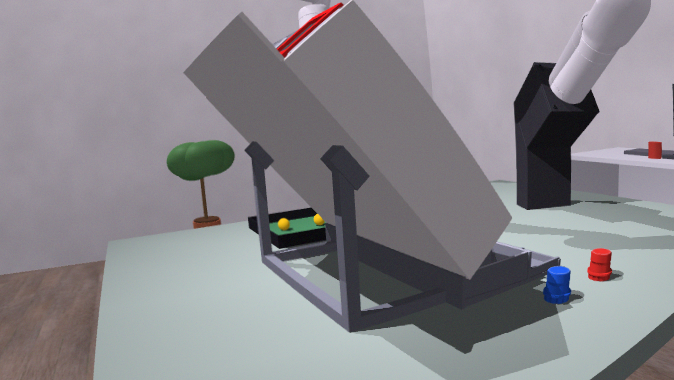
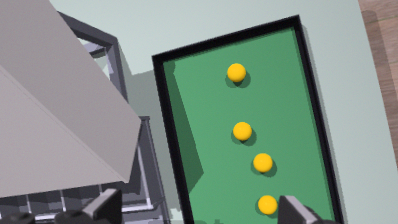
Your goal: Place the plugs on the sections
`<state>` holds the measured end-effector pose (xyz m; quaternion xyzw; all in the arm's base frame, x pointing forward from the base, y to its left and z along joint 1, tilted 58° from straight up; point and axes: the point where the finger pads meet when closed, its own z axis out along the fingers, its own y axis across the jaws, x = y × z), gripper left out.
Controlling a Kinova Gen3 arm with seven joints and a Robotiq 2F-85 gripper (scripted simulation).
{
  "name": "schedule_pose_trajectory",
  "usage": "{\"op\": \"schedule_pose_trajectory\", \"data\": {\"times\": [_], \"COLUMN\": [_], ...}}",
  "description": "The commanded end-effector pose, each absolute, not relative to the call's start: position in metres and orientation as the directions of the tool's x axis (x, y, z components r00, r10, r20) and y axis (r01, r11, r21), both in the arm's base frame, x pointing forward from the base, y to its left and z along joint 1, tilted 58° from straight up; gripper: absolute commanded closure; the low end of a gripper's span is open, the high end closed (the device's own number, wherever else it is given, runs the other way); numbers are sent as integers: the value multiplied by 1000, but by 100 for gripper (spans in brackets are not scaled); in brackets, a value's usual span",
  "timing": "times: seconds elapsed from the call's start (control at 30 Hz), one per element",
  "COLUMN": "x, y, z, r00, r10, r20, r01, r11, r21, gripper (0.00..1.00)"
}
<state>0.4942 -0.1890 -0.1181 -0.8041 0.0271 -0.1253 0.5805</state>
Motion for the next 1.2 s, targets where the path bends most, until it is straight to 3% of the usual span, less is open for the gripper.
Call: {"op": "schedule_pose_trajectory", "data": {"times": [0.0,0.53,0.57,1.1,1.13,1.17], "x": [494,494,478,470,453,453], "y": [-190,-190,-247,-272,-327,-328], "z": [-117,-117,-80,-64,-27,-27], "r00": [967,967,967,967,966,966], "r10": [-190,-190,-190,-190,-194,-194], "r20": [171,171,171,171,173,173], "r01": [102,102,102,102,100,100], "r11": [-326,-326,-326,-326,-336,-336], "r21": [-940,-940,-940,-940,-936,-936], "gripper": [0,0,0,0,0,0]}}
